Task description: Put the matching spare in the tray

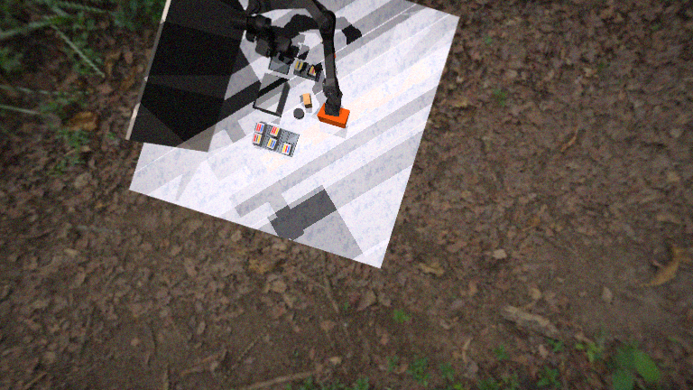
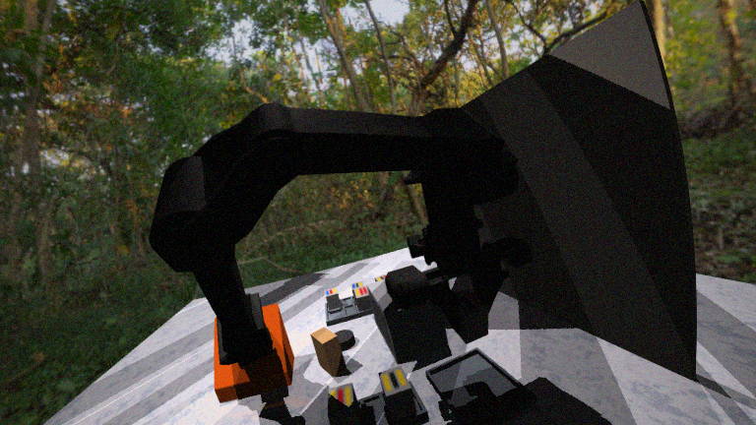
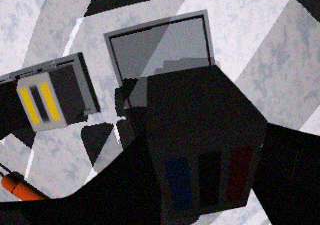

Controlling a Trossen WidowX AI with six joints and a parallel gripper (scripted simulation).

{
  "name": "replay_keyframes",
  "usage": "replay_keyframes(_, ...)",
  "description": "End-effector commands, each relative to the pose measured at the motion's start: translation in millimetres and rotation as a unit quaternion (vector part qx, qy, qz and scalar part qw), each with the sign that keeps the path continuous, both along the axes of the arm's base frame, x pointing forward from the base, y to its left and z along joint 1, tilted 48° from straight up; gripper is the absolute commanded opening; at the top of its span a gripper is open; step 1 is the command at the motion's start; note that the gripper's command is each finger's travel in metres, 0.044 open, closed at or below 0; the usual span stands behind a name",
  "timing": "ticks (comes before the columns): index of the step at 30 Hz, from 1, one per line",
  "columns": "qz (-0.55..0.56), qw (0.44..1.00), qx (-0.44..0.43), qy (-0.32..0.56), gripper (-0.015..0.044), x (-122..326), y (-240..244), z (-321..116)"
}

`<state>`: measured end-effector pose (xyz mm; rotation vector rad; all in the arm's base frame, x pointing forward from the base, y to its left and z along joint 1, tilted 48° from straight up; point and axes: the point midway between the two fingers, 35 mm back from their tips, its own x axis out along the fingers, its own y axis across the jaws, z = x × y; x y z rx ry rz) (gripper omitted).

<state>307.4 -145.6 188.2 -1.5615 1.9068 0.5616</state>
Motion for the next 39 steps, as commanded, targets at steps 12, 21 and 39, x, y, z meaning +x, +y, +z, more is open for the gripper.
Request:
replay_keyframes(12, 0.001, 1.000, -0.002, 0.001, 0.0000, -1, -9, -8)
replay_keyframes(21, 0.001, 1.000, -0.002, 0.001, 0.0000, -2, -15, -13)
replay_keyframes(39, 0.001, 1.000, -0.002, 0.001, 0.0000, -4, -25, -22)
